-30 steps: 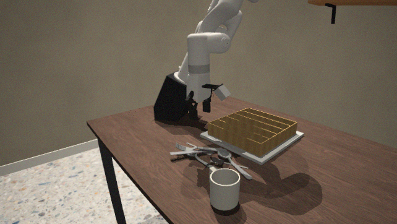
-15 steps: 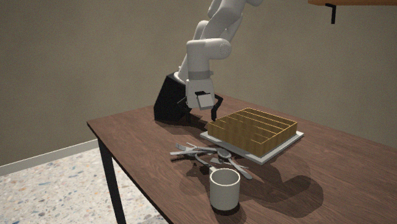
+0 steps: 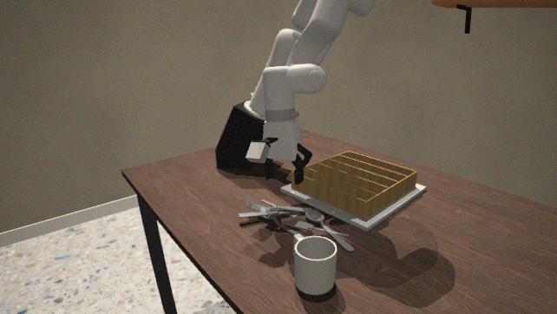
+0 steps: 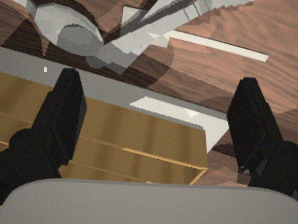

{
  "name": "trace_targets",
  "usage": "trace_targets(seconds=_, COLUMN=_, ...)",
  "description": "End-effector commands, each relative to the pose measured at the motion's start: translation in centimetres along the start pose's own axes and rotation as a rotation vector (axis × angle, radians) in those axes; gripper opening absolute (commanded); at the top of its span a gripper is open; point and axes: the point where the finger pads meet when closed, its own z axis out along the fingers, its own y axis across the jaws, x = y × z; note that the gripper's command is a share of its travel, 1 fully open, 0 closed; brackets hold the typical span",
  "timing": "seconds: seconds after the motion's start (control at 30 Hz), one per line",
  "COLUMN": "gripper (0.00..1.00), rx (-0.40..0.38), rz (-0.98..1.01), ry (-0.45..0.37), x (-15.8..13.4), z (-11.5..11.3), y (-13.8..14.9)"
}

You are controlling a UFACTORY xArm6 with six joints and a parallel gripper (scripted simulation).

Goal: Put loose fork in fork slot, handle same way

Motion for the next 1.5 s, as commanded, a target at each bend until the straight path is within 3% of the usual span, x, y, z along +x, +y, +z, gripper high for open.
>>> trace_targets(seconds=0.0, gripper=1.00, rx=-0.034, rz=0.276, ry=-0.004, x=0.15, z=0.34, y=-0.15)
trace_targets(seconds=0.43, gripper=1.00, rx=-0.080, rz=0.928, ry=0.003, x=0.18, z=1.04, y=-0.19)
trace_targets(seconds=0.57, gripper=1.00, rx=-0.087, rz=0.947, ry=0.001, x=0.18, z=1.05, y=-0.19)
trace_targets(seconds=0.6, gripper=0.30, rx=-0.087, rz=0.947, ry=0.001, x=0.18, z=1.05, y=-0.19)
trace_targets(seconds=1.47, gripper=0.30, rx=-0.087, rz=0.947, ry=0.001, x=0.18, z=1.05, y=-0.19)
